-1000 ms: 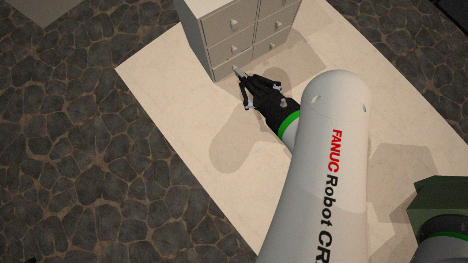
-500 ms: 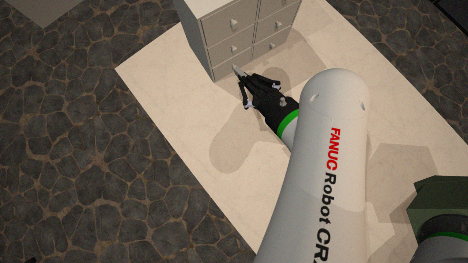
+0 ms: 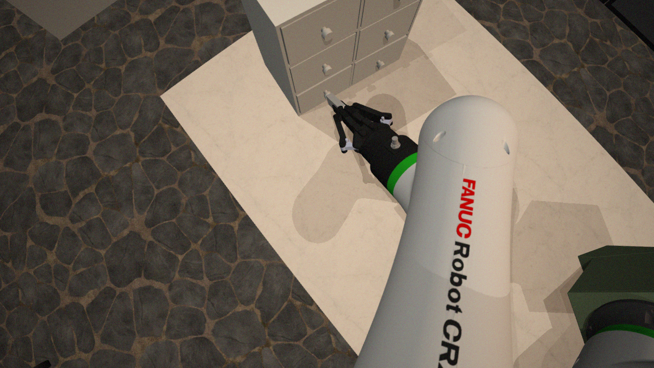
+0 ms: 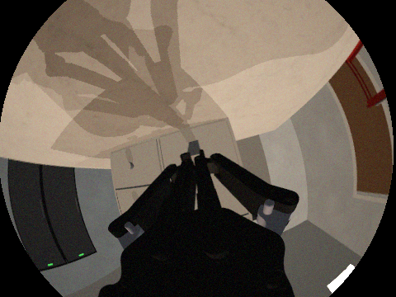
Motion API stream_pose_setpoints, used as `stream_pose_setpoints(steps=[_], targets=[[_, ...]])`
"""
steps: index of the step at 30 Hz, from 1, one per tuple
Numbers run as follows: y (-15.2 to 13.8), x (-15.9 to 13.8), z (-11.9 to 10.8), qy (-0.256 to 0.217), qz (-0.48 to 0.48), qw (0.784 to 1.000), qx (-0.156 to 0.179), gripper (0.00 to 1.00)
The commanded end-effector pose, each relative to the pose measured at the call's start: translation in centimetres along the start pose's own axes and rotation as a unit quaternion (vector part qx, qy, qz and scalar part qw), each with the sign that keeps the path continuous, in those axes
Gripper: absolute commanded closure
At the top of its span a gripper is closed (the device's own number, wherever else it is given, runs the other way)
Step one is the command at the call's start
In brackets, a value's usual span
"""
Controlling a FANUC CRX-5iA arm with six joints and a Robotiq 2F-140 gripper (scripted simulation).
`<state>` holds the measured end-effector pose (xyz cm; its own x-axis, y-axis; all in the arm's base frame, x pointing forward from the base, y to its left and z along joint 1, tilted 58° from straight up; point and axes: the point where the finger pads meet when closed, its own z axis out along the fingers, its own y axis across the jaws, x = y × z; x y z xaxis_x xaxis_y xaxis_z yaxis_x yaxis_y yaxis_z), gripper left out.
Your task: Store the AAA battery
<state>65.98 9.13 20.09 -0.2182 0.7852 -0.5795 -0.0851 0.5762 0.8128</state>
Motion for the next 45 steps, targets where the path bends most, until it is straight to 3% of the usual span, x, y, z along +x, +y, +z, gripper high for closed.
stream_pose_setpoints(steps=[1,36,45], targets=[[0.0,0.0,0.0,0.0,0.0,1.0,0.0,1.0],[0.0,0.0,0.0,0.0,0.0,1.0,0.0,1.0],[0.0,1.0,-1.7,0.0,0.0,1.0,0.0,1.0]])
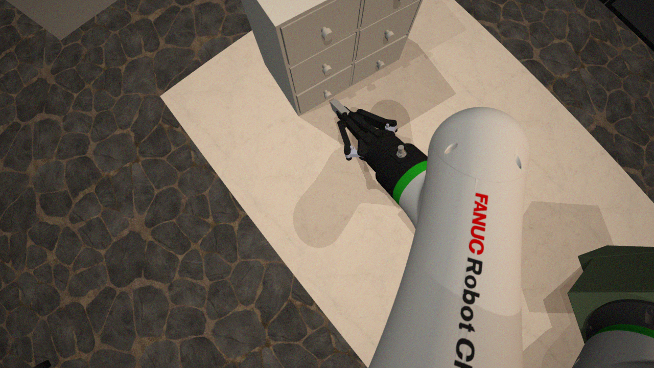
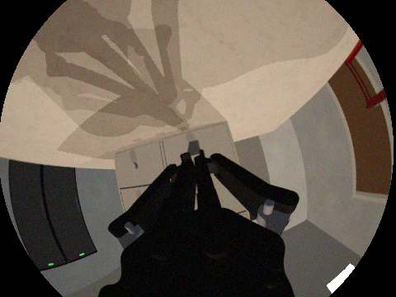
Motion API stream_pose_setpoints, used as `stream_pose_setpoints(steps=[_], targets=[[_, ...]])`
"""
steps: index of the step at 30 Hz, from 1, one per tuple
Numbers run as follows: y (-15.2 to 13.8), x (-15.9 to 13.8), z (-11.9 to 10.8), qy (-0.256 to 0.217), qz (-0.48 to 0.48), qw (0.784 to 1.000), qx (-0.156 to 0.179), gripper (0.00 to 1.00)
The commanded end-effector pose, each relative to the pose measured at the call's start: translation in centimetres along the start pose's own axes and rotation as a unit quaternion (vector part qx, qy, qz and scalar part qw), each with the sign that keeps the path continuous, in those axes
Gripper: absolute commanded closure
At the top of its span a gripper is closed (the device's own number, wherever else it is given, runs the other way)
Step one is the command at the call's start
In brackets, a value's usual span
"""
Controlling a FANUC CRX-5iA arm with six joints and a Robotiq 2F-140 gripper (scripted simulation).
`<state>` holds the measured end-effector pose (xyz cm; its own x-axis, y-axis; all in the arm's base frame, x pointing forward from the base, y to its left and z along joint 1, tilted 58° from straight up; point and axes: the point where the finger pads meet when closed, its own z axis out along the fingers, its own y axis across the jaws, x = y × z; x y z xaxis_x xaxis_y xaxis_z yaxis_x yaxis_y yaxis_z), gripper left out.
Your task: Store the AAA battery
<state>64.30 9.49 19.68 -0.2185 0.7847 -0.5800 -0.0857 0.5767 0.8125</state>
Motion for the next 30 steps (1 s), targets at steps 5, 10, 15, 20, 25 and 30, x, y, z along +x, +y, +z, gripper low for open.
stream_pose_setpoints(steps=[5,10,15,20,25,30], targets=[[0.0,1.3,-2.2,0.0,0.0,1.0,0.0,1.0],[0.0,1.6,-2.8,0.0,0.0,1.0,0.0,1.0],[0.0,0.9,-3.9,0.0,0.0,1.0,0.0,1.0],[0.0,-0.4,-6.1,0.0,0.0,1.0,0.0,1.0],[0.0,-2.9,-10.2,0.0,0.0,1.0,0.0,1.0],[0.0,-3.9,-11.8,0.0,0.0,1.0,0.0,1.0]])
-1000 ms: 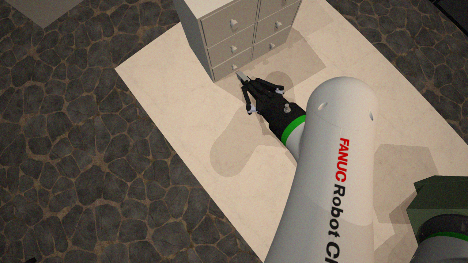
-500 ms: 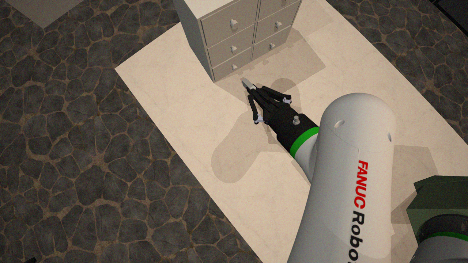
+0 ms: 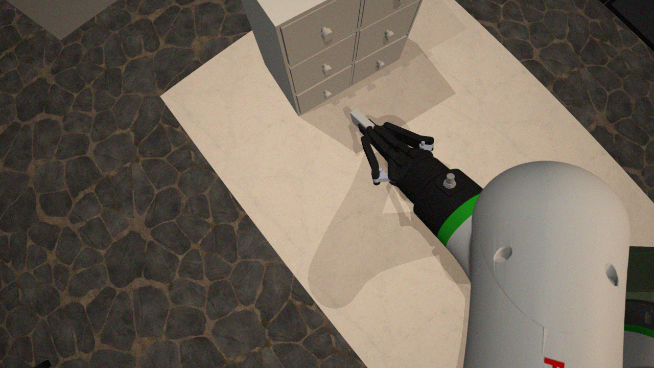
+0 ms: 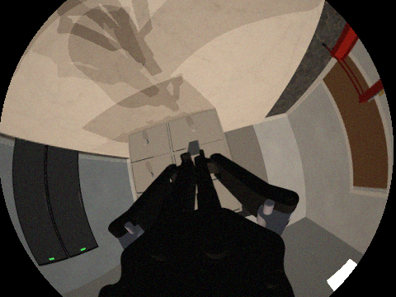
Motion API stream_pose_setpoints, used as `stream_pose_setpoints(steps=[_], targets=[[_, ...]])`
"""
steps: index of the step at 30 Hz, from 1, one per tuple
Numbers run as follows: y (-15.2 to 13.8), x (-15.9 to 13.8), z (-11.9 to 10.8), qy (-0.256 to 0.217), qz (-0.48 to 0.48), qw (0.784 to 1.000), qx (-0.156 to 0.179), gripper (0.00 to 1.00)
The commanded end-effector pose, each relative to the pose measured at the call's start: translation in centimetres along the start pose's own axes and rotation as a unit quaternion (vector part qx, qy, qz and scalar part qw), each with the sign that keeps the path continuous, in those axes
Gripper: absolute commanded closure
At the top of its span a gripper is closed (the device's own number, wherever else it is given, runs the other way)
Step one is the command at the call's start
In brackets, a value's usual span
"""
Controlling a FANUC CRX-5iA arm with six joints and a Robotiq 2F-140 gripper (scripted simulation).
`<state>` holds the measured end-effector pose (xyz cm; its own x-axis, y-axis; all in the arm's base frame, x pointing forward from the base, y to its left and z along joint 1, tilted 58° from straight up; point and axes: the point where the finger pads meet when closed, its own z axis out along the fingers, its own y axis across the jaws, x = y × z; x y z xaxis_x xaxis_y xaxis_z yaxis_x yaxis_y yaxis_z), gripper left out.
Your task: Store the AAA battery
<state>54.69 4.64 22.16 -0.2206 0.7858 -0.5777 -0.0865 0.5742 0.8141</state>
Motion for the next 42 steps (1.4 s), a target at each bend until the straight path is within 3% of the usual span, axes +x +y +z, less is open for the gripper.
stream_pose_setpoints(steps=[1,12,24,30,36,38,42], targets=[[-0.1,-0.8,-1.2,-0.001,-0.001,1.0,0.001,1.0],[0.0,-0.8,-1.3,0.005,-0.001,1.0,0.0,1.0],[0.0,-1.1,-2.4,0.044,-0.001,0.999,0.001,1.0],[0.0,-1.4,-3.7,0.094,-0.001,0.996,0.001,1.0],[0.0,-2.0,-5.8,0.174,-0.001,0.985,0.001,1.0],[0.0,-2.0,-5.8,0.174,-0.001,0.985,0.001,1.0],[0.0,-2.5,-7.8,0.246,-0.001,0.969,0.001,1.0]])
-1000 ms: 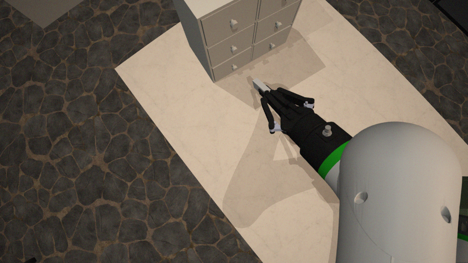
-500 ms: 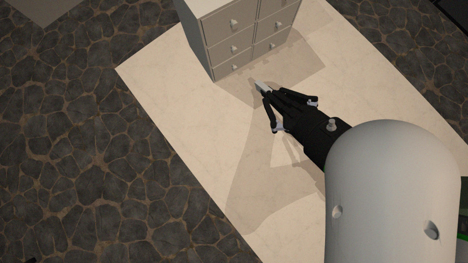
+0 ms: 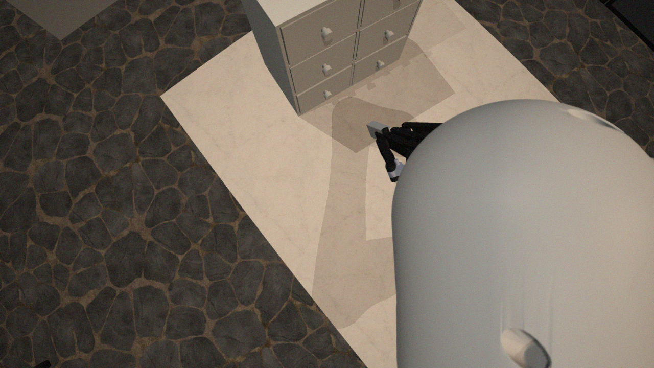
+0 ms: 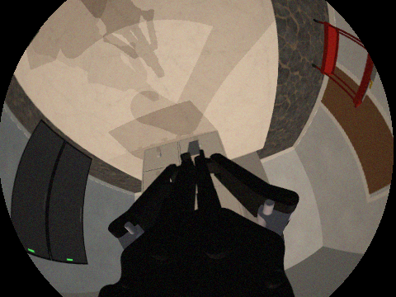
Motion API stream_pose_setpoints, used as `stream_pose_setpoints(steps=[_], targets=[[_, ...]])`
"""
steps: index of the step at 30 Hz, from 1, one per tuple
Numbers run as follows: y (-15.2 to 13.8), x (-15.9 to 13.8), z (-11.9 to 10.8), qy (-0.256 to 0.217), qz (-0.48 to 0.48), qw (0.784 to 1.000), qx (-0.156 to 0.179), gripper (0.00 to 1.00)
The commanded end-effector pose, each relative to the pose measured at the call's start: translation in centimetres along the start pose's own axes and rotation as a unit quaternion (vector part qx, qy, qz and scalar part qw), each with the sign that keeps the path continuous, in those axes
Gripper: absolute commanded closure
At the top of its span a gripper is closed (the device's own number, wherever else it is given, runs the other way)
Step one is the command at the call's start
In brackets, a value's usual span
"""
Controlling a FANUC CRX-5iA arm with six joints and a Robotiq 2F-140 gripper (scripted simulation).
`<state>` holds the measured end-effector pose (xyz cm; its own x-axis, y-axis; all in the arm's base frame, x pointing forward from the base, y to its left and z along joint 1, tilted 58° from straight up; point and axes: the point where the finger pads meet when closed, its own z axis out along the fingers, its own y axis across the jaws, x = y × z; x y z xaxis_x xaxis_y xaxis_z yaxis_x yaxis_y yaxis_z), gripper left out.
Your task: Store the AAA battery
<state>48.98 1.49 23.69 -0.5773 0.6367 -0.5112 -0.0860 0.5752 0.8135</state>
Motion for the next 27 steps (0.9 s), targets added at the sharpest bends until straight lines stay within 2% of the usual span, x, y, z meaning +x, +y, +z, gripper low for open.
stream_pose_setpoints(steps=[1,11,13,21,27], targets=[[0.0,0.3,-2.0,0.07,0.0,0.998,0.001,1.0],[0.0,0.9,-6.4,0.231,0.0,0.973,0.001,1.0],[0.0,0.9,-6.4,0.231,0.0,0.973,0.001,1.0],[0.0,1.2,-8.4,0.303,0.0,0.953,0.001,1.0],[0.0,1.3,-8.8,0.319,0.0,0.948,0.001,1.0]])
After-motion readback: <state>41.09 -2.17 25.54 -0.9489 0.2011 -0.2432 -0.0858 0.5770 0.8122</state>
